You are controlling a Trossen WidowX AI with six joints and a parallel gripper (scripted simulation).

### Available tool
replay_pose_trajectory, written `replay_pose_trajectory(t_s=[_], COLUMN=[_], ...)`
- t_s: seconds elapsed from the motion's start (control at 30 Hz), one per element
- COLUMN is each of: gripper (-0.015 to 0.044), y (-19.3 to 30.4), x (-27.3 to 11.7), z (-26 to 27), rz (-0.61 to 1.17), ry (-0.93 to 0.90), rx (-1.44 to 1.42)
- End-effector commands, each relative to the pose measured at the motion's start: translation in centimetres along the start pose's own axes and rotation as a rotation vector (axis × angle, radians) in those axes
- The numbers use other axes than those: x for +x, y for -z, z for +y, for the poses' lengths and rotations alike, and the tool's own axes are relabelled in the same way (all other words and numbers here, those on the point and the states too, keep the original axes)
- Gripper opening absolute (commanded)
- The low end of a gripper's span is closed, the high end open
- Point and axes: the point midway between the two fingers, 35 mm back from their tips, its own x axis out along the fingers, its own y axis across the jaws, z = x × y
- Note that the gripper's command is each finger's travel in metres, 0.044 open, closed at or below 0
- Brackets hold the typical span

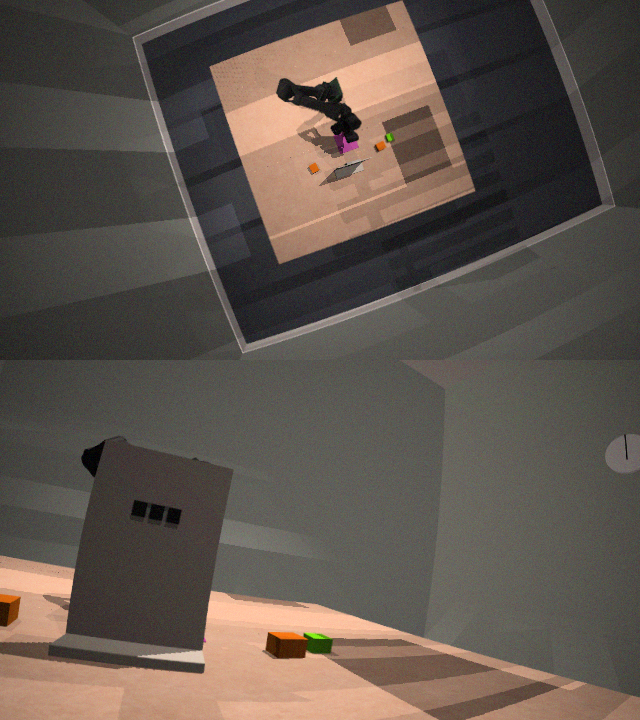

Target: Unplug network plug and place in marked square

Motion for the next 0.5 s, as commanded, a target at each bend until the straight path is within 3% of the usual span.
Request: replay_pose_trajectory(t_s=[0.0, 0.47], gripper=[0.0, 0.0], y=[0.0, 0.1], x=[0.4, 1.9], z=[-0.3, -1.2], rz=[-0.007, -0.005], ry=[0.004, 0.005], rx=[0.0, 0.0])
